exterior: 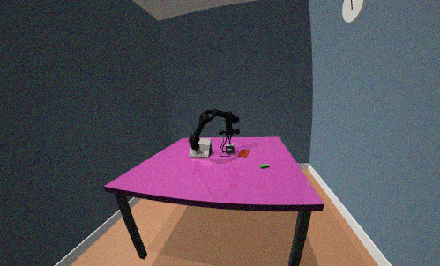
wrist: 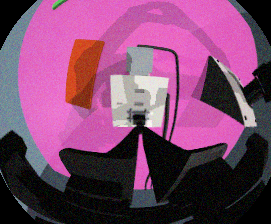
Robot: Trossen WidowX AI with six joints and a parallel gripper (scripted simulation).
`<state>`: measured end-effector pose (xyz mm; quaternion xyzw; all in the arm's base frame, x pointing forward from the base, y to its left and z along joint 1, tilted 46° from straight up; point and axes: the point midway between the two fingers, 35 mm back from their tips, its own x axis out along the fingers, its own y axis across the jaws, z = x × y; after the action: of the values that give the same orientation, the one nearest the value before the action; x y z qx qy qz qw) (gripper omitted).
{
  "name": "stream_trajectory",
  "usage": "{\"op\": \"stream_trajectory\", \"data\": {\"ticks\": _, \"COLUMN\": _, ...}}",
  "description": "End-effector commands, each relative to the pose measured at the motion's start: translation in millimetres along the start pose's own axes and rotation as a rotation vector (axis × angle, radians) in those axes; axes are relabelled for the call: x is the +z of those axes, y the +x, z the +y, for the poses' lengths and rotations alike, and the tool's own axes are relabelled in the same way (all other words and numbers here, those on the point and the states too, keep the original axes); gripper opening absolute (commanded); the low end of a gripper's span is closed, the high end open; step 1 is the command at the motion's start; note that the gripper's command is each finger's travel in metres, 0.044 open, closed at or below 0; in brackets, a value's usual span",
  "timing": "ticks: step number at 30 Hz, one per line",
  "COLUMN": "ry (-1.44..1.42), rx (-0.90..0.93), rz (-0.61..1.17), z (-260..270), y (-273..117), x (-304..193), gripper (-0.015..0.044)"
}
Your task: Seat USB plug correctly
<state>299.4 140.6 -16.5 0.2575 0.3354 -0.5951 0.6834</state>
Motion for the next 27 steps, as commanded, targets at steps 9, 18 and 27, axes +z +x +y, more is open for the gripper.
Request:
{"op": "stream_trajectory", "data": {"ticks": 9, "ry": -0.004, "rx": 0.004, "rz": -0.002, "z": 0.7, "y": 1.6, "x": 0.5, "gripper": 0.0000}}
{"op": "stream_trajectory", "data": {"ticks": 18, "ry": -0.004, "rx": 0.004, "rz": -0.002, "z": 0.7, "y": 2.7, "x": 0.6, "gripper": 0.0000}}
{"op": "stream_trajectory", "data": {"ticks": 27, "ry": -0.004, "rx": 0.004, "rz": -0.002, "z": 0.7, "y": 3.8, "x": 0.7, "gripper": 0.0000}}
